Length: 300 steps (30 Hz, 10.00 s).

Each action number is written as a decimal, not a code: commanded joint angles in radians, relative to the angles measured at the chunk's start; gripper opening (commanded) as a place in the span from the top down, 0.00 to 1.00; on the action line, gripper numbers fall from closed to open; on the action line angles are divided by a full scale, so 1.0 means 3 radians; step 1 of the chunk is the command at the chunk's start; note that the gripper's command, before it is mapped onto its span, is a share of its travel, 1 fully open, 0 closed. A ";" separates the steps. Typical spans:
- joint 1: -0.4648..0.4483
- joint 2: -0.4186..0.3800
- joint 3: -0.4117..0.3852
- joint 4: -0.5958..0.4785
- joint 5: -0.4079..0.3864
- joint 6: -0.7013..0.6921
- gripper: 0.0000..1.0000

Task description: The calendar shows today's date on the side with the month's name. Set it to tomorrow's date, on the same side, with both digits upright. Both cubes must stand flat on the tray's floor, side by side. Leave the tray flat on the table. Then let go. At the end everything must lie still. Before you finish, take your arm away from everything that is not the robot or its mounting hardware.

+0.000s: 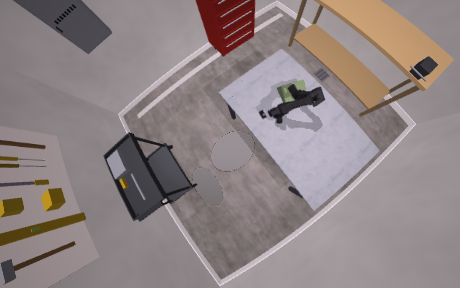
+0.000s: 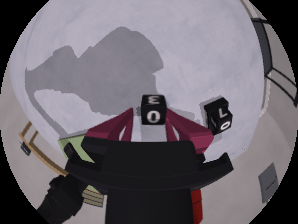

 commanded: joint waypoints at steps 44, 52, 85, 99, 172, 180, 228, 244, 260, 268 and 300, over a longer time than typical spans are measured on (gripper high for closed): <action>0.0023 0.0029 -0.0023 0.0184 0.0003 0.0070 0.55; 0.0023 0.0029 -0.0023 0.0184 0.0003 0.0070 0.74; -0.0037 -0.0045 0.0039 0.0017 -0.0003 0.0003 0.74; -0.0525 -0.0409 0.0701 -0.1261 -0.0024 -0.0547 0.74; -0.1091 0.0681 0.1855 -0.1609 0.0004 0.5066 0.74; -0.1160 0.0835 0.2000 -0.1634 0.0008 0.5854 0.74; -0.1226 0.1159 0.2135 -0.1478 0.0010 0.7509 0.74; -0.1024 0.1295 0.1769 -0.0872 -0.0008 0.7736 0.74; -0.1001 0.1317 0.1733 -0.0803 -0.0009 0.7762 0.74; -0.1001 0.1317 0.1733 -0.0803 -0.0009 0.7762 0.74; -0.0992 0.1324 0.1719 -0.0777 -0.0010 0.7771 0.74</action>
